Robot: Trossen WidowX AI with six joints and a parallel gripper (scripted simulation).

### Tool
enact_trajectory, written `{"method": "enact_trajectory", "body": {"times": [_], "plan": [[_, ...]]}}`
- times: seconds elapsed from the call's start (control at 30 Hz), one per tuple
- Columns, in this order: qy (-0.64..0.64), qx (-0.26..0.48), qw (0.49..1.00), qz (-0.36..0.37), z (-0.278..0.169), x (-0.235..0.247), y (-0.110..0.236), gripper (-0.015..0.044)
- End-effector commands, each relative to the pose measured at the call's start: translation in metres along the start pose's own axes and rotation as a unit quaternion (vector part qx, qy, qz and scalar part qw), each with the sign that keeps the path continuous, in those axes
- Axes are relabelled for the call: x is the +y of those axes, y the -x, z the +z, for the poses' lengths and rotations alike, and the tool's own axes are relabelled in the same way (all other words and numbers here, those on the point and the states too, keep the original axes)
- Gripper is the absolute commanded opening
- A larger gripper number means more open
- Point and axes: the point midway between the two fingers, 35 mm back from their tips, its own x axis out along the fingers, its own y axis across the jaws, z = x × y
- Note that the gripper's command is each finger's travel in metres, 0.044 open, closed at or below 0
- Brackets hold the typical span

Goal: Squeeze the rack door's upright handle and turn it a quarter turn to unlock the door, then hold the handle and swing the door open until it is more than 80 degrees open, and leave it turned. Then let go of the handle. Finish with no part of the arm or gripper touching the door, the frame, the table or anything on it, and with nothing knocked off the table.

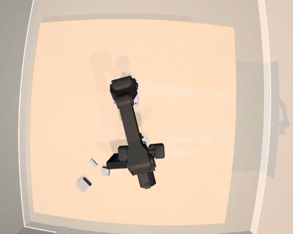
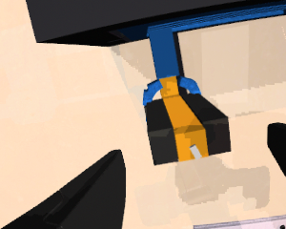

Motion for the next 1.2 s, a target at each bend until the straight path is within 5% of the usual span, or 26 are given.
{"method": "enact_trajectory", "body": {"times": [0.0,1.03,1.17], "plan": [[0.001,0.008,1.0,0.002,-0.001,0.001,-0.009,0.0297],[0.005,0.03,0.999,0.012,-0.005,0.001,-0.058,0.0297],[0.005,0.03,0.999,0.012,-0.005,0.001,-0.058,0.0192]]}}
